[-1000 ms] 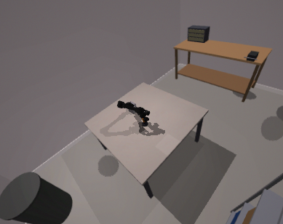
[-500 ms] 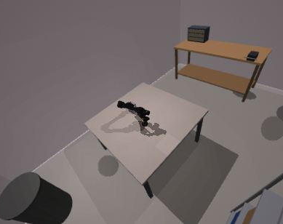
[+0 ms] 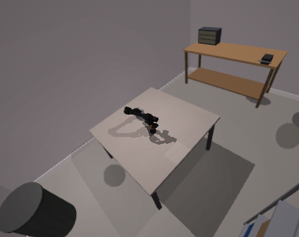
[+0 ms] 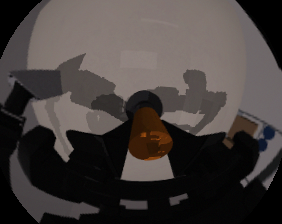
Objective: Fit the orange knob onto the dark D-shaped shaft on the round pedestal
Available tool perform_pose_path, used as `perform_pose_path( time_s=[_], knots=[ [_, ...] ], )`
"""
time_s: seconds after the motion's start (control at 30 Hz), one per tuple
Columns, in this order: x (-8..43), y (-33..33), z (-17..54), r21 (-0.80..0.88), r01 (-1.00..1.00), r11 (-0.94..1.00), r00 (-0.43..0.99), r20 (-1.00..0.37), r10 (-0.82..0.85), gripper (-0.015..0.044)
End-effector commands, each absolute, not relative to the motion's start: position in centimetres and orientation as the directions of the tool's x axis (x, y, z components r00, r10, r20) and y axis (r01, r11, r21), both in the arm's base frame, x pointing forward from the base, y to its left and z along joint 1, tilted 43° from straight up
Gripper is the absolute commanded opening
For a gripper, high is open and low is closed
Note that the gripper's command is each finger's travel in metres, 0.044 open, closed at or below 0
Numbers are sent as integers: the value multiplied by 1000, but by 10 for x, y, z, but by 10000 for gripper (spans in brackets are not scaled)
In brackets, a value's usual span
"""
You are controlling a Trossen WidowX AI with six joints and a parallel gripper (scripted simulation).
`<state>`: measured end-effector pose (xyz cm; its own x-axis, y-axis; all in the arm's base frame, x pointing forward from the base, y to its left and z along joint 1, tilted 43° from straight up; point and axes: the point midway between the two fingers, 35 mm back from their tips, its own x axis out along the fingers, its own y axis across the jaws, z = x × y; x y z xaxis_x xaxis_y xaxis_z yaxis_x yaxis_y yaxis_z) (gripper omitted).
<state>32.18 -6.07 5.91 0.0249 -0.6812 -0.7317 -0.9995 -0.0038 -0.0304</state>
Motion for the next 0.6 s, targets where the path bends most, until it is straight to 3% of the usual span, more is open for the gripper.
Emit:
perform_pose_path(
  time_s=[0.0, 0.57],
  knots=[
    [322, -61, 59, -28, -1000, -7, 26, -731, -682, 0],
    [322, -58, 61, -28, -1000, -7, 26, -731, -682, 0]
  ],
)
